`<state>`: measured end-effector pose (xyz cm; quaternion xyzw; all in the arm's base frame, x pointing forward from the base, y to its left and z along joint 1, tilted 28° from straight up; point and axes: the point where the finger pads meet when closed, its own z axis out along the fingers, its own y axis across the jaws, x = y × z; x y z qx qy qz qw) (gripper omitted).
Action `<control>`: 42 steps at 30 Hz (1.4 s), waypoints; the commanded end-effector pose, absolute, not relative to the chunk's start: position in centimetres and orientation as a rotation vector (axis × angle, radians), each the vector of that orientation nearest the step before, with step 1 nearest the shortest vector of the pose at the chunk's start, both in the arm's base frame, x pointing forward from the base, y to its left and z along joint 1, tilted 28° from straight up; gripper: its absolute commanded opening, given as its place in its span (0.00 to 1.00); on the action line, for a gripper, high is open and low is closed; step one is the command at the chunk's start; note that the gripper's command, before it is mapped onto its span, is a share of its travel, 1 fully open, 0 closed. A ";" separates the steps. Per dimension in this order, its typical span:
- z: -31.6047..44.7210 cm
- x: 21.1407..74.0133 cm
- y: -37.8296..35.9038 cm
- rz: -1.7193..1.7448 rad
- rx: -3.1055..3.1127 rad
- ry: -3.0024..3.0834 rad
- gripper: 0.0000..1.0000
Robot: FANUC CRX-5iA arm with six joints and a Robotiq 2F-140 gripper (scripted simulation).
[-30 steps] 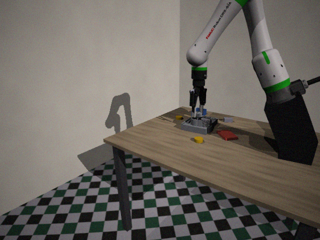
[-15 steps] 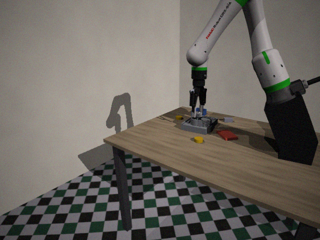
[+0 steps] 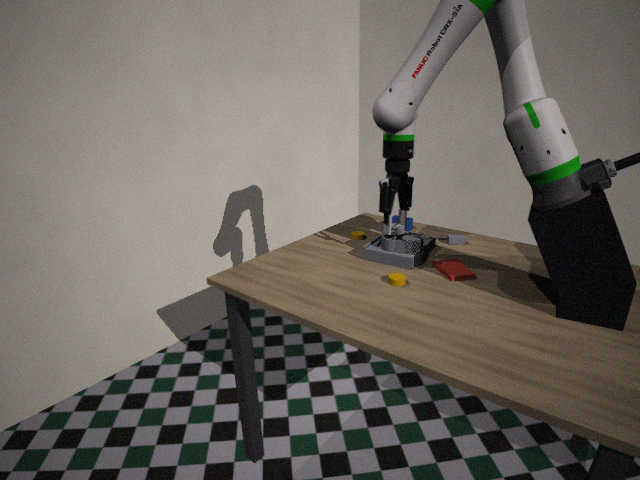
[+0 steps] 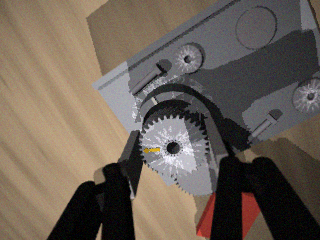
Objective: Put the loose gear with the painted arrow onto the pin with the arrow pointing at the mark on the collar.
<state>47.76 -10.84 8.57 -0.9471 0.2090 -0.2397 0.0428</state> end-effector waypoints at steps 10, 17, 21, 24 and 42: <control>8.5 47.8 -10.8 -0.734 -2.897 0.639 0.00; 8.4 47.9 -10.8 -0.734 -2.897 0.639 0.00; 8.3 47.9 -10.8 -0.734 -2.897 0.639 0.00; 8.3 47.9 -10.8 -0.734 -2.897 0.639 0.00; 8.1 48.1 -10.9 -0.734 -2.897 0.639 0.00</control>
